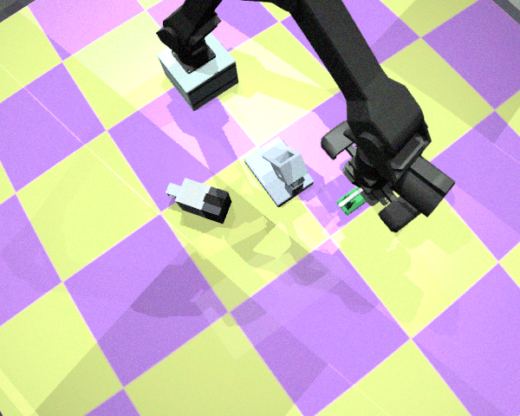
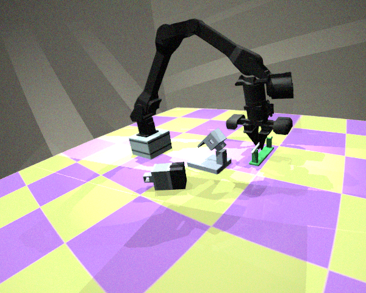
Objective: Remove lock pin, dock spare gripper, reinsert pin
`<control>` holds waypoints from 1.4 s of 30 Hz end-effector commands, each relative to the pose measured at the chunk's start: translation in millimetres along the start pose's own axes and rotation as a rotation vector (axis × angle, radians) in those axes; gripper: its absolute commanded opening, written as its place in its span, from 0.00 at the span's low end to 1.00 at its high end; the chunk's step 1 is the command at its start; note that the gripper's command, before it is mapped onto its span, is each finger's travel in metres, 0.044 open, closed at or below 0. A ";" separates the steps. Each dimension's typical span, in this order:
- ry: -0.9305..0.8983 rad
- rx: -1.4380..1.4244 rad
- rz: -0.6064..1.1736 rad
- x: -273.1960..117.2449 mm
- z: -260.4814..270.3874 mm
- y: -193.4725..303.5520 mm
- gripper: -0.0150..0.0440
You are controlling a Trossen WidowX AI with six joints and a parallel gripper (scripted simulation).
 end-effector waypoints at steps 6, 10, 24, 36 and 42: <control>0.002 -0.004 -0.001 12.6 1.1 2.6 0.25; 0.002 -0.004 -0.001 12.9 1.1 2.6 0.25; 0.006 -0.009 -0.003 14.8 1.8 3.3 0.25; 0.006 -0.009 -0.003 14.8 1.8 3.3 0.25; 0.014 -0.005 -0.007 9.9 0.9 1.8 0.25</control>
Point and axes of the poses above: the point midway between the two fingers, 35 mm back from their tips, its own x axis out along the fingers, its own z axis across the jaws, y = z × x, the point moved 5 cm from there along -x, back along the fingers, and after that the axes turned 15 degrees about x, right-handed, at the moved point
